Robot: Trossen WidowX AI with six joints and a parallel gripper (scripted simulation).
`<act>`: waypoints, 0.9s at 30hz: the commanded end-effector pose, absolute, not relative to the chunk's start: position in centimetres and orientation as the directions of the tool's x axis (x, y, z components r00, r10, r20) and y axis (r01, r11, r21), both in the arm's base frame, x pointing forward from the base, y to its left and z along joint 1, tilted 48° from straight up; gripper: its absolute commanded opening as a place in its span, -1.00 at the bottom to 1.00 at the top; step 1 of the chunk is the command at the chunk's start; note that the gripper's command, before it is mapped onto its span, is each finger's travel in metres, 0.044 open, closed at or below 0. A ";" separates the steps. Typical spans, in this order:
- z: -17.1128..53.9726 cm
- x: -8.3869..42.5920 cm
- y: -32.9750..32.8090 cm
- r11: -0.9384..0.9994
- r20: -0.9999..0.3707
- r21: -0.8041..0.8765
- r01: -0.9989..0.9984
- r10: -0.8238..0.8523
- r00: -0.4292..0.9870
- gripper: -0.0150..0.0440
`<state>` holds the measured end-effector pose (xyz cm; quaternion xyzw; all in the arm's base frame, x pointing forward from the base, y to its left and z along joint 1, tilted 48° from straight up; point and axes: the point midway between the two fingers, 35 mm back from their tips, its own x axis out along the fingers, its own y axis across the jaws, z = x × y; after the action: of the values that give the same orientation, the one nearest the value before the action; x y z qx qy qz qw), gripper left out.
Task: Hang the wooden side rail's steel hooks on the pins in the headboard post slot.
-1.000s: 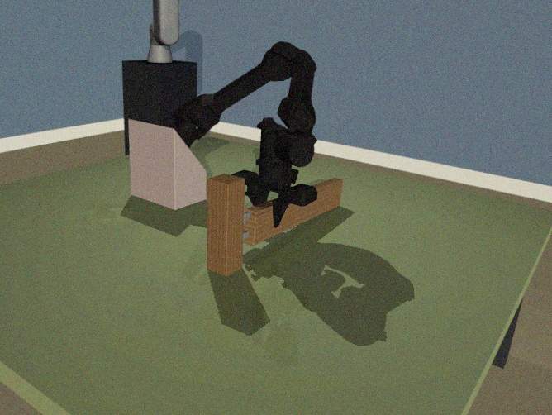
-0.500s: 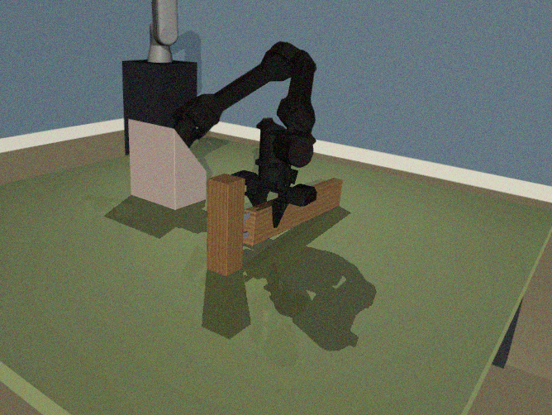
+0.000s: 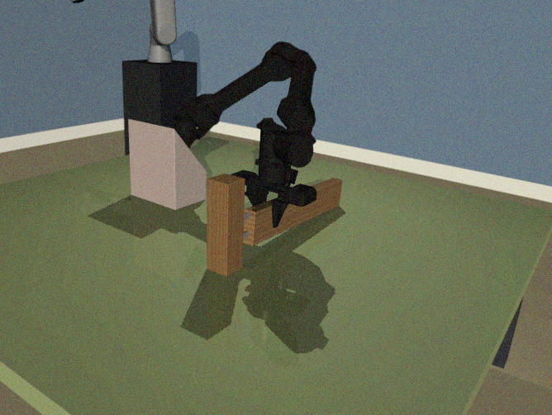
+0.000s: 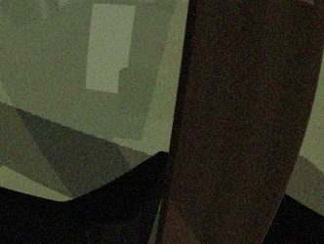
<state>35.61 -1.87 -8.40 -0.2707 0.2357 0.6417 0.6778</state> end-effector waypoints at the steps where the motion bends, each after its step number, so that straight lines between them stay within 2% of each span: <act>1: -8.4 35.8 -2.5 0.038 -0.669 -0.072 -0.997 0.739 0.077 -0.49; 27: -8.7 35.6 -2.5 0.038 -0.669 -0.072 -0.997 0.739 0.077 -0.49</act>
<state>35.62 -2.05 -8.61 -0.2711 0.2352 0.6407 0.6787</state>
